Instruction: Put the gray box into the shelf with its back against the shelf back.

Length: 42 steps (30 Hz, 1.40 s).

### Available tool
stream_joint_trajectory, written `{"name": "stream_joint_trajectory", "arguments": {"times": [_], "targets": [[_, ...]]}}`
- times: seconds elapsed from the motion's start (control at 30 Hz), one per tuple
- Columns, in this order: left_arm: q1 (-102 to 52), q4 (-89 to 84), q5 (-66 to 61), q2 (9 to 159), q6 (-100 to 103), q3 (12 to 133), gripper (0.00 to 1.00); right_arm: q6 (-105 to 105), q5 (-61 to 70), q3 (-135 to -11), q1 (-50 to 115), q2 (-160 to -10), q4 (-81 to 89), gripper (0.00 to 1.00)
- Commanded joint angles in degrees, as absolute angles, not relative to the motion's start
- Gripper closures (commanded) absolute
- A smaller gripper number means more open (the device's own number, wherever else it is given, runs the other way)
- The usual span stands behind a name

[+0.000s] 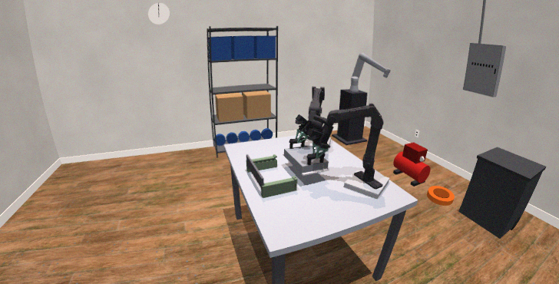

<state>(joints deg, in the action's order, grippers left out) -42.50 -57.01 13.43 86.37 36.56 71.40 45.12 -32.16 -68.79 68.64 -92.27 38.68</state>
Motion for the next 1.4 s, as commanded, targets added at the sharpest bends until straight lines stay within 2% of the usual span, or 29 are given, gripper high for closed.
{"name": "stream_joint_trajectory", "arguments": {"times": [0.0,1.37], "targets": [[-41.9,-53.1,15.2,82.2,35.3,73.8,0.86,43.9,-36.7,-71.9,68.7,-87.7,35.8,0.86],[-42.5,-54.3,15.4,82.8,35.1,74.4,0.86,43.8,-36.5,-72.2,68.4,-88.3,36.3,0.86]]}}
